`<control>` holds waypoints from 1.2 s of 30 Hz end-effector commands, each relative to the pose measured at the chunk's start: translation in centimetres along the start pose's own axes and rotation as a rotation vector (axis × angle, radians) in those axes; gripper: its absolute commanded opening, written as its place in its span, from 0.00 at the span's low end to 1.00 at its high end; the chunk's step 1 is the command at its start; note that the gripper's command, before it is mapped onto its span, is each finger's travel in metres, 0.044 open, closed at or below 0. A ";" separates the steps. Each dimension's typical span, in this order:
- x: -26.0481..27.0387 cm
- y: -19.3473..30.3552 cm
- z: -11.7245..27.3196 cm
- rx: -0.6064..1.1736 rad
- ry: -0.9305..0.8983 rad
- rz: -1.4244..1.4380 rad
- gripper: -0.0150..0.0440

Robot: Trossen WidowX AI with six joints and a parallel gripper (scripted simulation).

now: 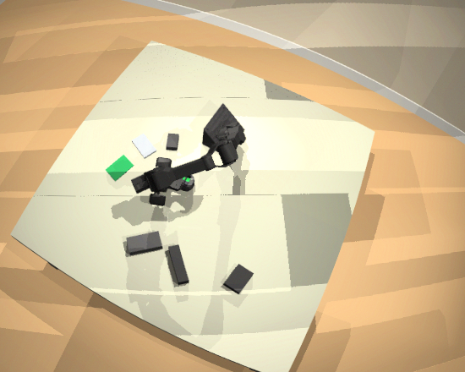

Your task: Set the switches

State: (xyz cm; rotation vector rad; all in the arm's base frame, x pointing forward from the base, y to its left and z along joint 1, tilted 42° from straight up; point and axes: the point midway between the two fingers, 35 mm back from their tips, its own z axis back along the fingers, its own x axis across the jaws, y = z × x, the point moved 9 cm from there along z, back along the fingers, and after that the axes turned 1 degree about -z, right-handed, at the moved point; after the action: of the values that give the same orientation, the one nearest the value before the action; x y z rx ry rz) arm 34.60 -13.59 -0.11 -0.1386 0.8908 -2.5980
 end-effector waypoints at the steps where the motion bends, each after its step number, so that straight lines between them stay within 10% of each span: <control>1: 0.8 -0.1 -0.2 -0.005 -0.008 -0.004 0.25; 36: 1.9 -0.4 0.8 0.003 0.001 -0.002 0.25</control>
State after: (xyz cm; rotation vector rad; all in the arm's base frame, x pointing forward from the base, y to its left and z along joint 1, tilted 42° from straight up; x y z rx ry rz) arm 31.35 -13.89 -0.05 -0.1506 0.8984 -2.5998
